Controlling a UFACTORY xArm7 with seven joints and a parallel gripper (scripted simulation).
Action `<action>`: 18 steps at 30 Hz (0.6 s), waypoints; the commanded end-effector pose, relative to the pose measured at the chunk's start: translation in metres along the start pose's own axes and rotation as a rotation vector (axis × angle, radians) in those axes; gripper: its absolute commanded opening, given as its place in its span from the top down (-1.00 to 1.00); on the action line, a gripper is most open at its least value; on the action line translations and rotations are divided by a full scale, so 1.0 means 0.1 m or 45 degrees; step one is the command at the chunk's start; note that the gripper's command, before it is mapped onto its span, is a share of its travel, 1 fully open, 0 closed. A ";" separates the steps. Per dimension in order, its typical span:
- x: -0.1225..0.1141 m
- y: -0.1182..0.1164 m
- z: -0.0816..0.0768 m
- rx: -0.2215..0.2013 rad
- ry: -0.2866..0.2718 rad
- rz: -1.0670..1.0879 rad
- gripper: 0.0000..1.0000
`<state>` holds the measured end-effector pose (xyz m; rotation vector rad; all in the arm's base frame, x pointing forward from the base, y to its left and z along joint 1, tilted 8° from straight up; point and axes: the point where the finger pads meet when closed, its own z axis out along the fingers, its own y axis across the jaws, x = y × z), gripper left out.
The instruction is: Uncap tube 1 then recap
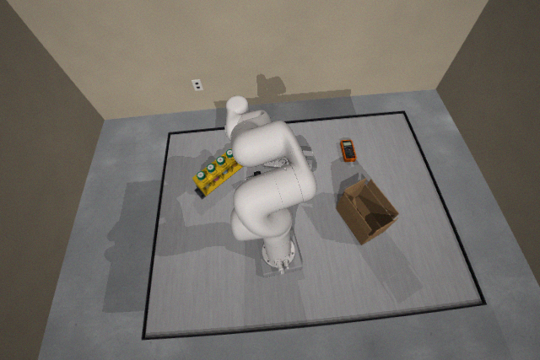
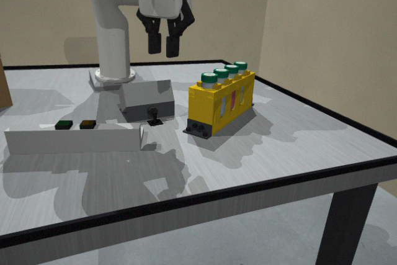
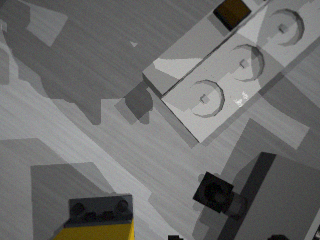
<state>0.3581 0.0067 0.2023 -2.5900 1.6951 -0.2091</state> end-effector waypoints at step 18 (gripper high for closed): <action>-0.21 -0.12 0.00 0.023 -0.032 0.323 0.08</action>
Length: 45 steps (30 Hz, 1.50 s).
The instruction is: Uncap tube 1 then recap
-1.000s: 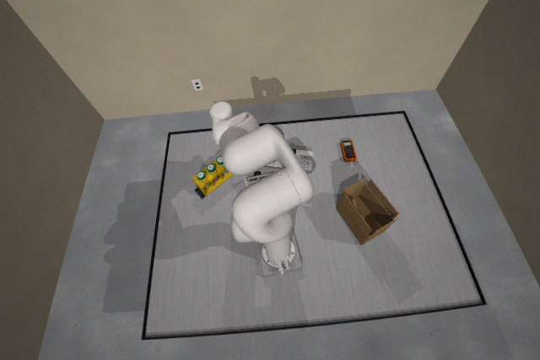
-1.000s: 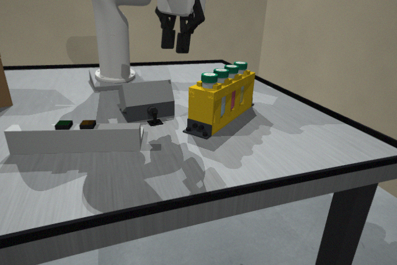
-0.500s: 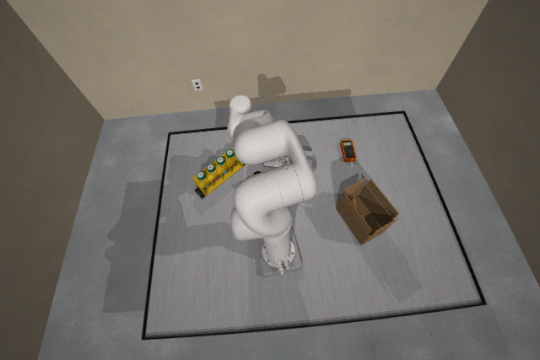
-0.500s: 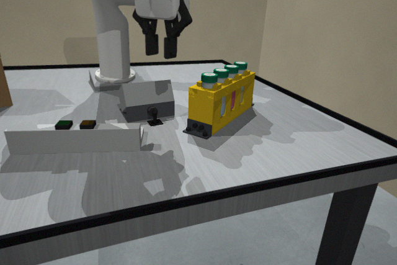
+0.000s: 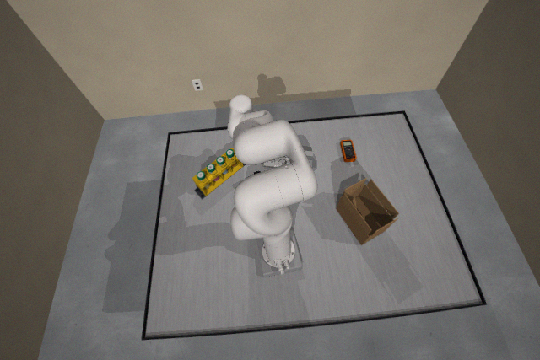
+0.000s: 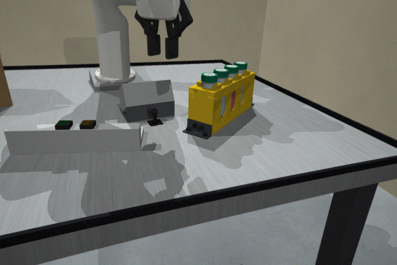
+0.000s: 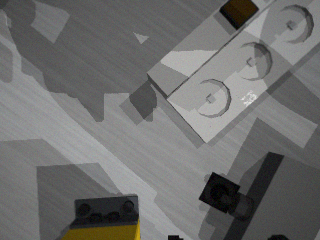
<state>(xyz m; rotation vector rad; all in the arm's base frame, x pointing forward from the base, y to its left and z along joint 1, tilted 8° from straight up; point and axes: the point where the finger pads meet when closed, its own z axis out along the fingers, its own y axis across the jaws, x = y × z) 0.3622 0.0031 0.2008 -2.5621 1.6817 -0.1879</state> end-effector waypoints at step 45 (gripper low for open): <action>-2.11 -0.71 0.06 0.004 0.004 0.928 0.08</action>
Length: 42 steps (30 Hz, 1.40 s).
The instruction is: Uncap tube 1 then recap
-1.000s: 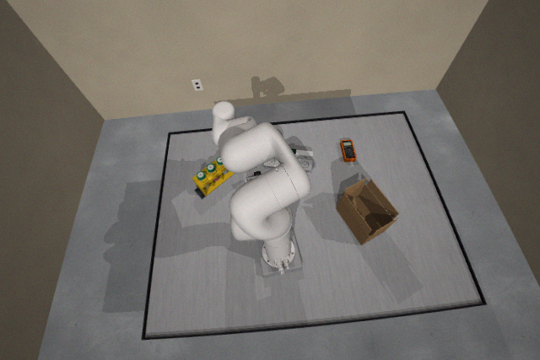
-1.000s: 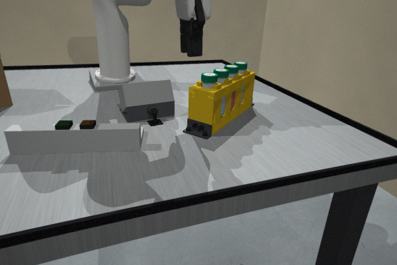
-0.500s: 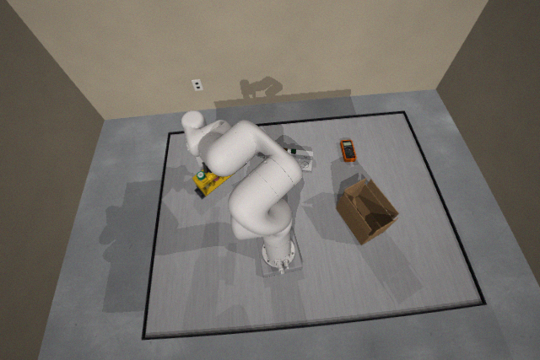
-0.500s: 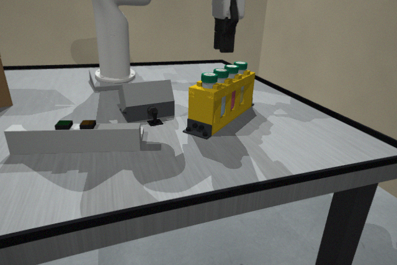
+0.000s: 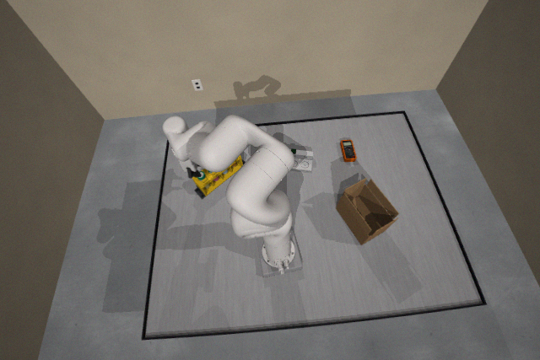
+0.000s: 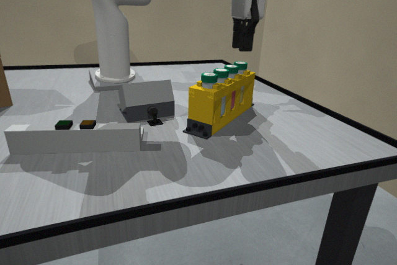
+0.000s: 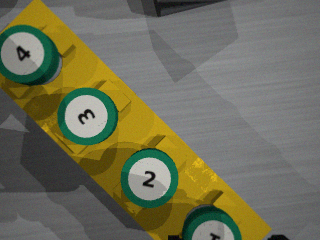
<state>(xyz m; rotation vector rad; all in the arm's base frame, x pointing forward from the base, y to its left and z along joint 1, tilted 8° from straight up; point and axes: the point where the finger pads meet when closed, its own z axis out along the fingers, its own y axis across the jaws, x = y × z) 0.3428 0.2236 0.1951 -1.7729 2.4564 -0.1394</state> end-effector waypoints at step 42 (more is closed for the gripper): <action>-0.02 -0.01 0.44 0.003 -0.001 -0.001 0.08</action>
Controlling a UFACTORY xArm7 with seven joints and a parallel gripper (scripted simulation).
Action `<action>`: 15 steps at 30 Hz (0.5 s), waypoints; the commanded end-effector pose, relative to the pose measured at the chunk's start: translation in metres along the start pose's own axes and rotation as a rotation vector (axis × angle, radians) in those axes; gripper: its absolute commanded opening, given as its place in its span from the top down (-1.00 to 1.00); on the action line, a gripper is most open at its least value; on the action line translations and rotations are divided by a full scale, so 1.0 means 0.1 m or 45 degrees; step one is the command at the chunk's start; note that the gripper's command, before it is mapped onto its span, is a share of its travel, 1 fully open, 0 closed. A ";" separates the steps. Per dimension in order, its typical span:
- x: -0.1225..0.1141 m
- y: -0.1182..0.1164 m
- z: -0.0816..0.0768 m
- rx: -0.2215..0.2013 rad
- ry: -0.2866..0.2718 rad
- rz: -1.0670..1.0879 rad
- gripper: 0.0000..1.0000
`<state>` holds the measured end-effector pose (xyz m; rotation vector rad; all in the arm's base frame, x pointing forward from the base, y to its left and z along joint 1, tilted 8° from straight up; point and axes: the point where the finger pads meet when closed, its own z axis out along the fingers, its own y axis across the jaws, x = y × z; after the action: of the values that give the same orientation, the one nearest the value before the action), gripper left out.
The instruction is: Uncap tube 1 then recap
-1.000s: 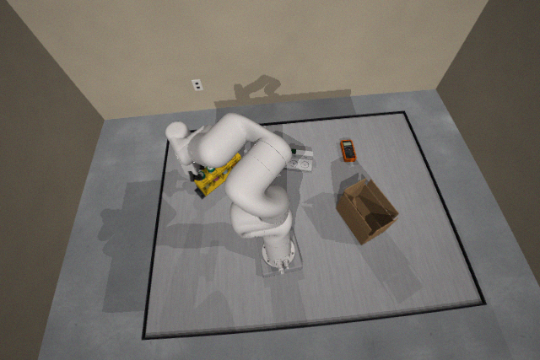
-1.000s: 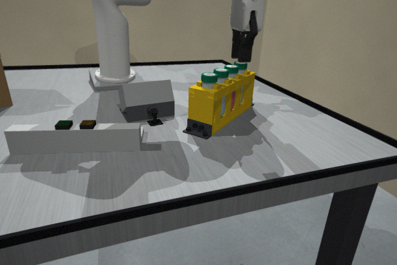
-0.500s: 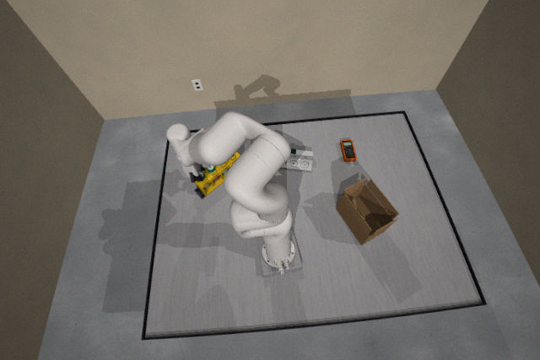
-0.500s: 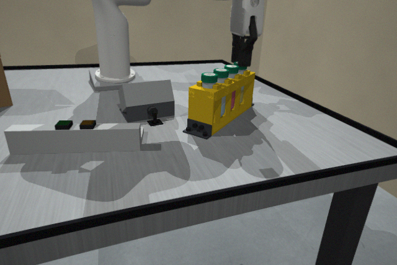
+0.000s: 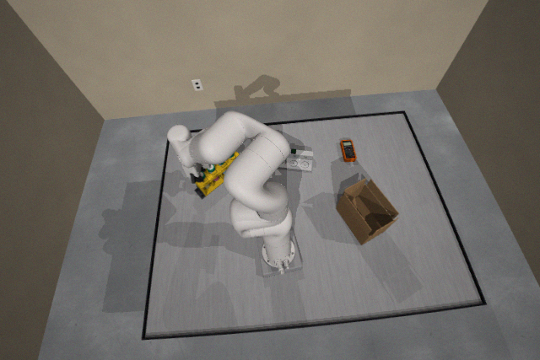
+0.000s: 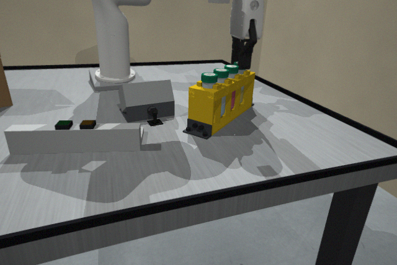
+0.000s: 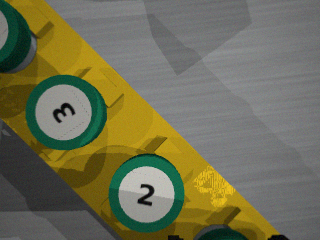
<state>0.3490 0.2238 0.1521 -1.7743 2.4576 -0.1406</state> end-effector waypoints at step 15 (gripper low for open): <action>-0.01 -0.01 0.01 0.003 -0.003 0.000 1.00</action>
<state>0.3492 0.2238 0.1506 -1.7746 2.4575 -0.1414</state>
